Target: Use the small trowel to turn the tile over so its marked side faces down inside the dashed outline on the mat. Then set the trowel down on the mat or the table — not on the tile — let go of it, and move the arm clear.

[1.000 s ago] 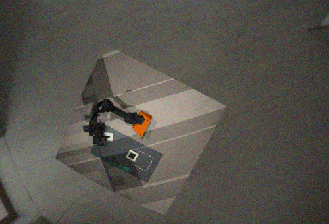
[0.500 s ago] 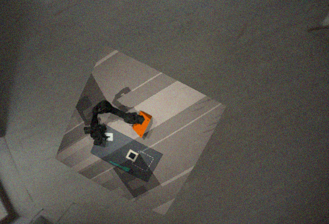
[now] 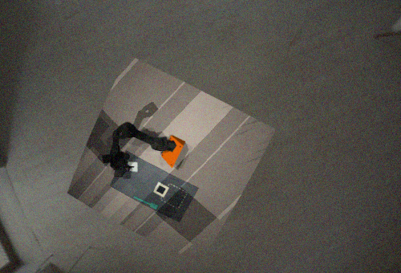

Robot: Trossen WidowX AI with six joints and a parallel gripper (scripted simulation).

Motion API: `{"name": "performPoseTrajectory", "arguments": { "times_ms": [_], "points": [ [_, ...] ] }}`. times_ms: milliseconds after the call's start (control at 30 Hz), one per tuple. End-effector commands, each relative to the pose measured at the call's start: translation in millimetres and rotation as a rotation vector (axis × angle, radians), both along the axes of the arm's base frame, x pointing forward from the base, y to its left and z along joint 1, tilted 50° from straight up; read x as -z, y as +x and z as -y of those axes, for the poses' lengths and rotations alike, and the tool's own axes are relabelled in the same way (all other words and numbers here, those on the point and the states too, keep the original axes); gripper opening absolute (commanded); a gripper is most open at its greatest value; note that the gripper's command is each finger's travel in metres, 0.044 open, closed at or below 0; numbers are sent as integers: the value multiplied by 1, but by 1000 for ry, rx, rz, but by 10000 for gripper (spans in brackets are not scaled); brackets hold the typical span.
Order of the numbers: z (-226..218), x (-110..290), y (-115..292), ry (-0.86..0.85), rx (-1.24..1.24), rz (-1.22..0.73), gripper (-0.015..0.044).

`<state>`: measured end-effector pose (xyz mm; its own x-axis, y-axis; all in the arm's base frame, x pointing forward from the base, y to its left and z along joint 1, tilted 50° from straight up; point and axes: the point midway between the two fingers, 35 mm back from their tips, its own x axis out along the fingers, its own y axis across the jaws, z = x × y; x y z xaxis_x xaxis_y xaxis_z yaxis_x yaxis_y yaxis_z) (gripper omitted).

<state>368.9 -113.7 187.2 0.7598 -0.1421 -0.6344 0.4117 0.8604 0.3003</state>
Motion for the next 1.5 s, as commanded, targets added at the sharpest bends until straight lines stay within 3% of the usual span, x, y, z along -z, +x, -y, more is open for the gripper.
{"name": "performPoseTrajectory", "arguments": {
  "times_ms": [0,300,867,1467],
  "points": [
    [0,1,0,2,1,-1,75],
    [-1,0,0,2,1,-1,0],
    [-45,-38,-9,2,1,0,0],
    [-92,34,35,-63,99,110,0]
  ]
}}
